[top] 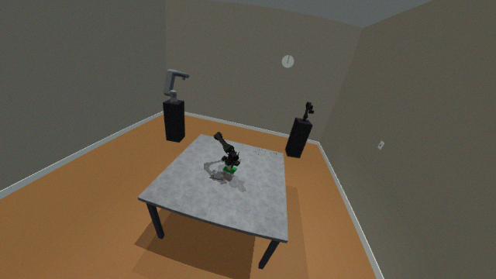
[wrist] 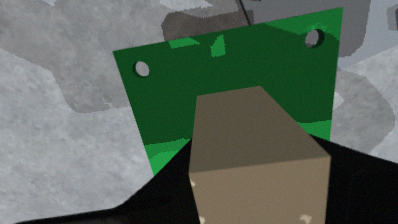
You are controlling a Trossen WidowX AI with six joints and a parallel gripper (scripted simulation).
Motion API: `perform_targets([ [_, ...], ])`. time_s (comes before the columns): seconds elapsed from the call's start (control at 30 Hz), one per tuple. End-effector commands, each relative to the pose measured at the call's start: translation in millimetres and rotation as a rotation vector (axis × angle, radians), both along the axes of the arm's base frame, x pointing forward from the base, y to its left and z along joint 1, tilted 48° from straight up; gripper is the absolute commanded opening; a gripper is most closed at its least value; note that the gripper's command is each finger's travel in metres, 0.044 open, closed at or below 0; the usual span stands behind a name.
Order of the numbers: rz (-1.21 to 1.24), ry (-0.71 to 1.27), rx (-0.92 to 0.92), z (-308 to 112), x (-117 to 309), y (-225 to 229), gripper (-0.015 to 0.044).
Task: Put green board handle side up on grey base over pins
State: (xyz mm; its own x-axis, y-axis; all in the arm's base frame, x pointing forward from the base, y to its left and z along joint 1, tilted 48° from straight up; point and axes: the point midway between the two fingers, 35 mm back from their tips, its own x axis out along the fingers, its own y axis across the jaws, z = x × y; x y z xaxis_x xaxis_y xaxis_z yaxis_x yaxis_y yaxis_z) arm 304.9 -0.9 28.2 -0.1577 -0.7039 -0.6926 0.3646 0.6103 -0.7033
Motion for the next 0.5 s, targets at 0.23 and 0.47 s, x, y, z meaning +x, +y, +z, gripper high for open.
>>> perform_targets([
  [0.23,0.057,0.046,0.009,22.4,9.1,-20.3,0.0000],
  [0.47,0.090,0.081,0.012,34.2,12.1,-32.7,0.0000],
])
